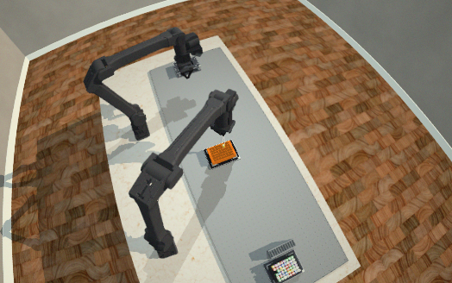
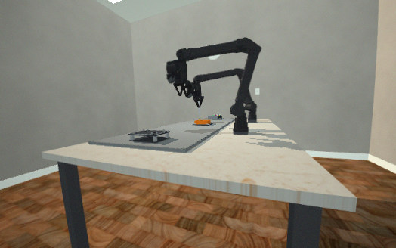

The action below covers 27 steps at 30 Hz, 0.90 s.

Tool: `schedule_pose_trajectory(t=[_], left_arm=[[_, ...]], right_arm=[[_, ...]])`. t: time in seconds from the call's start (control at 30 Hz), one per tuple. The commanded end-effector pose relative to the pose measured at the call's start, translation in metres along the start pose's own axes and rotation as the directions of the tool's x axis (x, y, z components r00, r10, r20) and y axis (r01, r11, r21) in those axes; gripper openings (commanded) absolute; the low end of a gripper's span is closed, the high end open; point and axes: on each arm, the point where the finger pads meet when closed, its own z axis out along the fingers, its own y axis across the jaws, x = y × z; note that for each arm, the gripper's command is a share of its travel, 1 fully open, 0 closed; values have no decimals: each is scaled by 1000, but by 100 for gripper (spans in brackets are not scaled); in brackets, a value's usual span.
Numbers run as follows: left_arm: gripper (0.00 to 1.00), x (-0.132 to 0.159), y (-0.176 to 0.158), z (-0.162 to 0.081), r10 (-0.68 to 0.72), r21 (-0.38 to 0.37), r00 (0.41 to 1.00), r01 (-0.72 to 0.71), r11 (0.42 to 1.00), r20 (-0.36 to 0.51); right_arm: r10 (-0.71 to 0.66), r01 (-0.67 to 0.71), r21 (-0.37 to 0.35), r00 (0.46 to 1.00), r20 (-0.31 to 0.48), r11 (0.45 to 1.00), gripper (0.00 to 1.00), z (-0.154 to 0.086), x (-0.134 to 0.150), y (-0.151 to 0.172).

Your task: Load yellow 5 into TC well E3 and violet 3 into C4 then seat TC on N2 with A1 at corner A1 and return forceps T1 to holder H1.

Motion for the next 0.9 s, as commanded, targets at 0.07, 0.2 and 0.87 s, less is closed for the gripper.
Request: schedule_pose_trajectory(t=[0.07,0.2,0.87], left_arm=[[100,-9,2,-14,1,-10,999,-1,1000,36],[100,-9,2,-14,1,-10,999,-1,1000,36],[100,-9,2,-14,1,-10,999,-1,1000,36]], right_arm=[[10,-10,4,996,91,1000,11,-50,-14,-8],[10,-10,4,996,91,1000,11,-53,-14,-9],[7,-7,4,996,91,1000,11,-56,-13,-9]])
